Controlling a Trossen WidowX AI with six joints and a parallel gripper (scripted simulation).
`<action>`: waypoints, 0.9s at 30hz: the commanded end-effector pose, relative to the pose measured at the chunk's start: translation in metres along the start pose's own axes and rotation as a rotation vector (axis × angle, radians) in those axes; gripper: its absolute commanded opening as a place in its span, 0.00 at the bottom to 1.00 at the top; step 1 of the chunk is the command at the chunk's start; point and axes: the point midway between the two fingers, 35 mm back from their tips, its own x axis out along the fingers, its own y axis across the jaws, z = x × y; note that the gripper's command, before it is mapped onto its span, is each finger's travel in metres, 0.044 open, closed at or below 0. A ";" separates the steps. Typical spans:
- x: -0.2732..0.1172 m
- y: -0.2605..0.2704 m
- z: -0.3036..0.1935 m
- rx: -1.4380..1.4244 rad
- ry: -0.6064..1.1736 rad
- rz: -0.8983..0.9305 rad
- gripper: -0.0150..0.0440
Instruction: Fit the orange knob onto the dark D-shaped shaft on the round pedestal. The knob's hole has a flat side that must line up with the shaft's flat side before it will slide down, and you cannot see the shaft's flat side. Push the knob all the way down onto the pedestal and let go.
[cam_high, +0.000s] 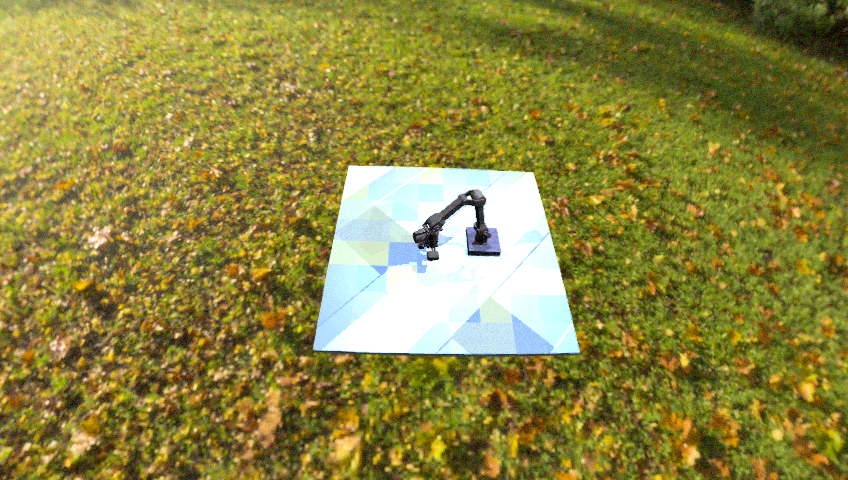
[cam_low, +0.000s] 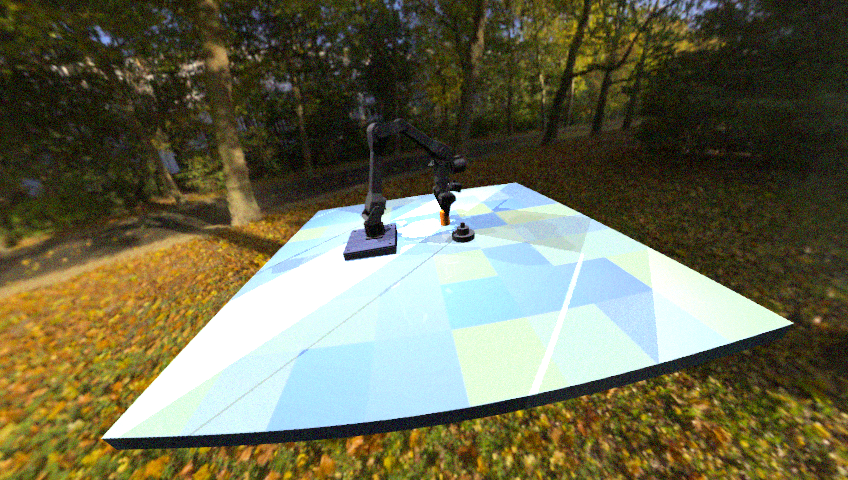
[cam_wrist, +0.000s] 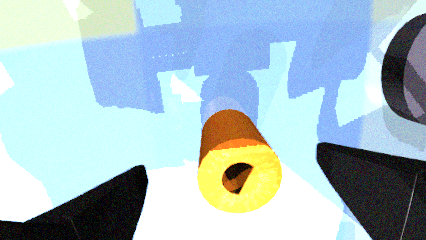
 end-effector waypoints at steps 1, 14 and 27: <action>0.008 -0.002 -0.002 -0.001 0.005 -0.008 1.00; 0.028 -0.002 -0.002 -0.001 0.005 -0.008 1.00; 0.041 -0.003 -0.004 -0.002 0.005 -0.008 0.87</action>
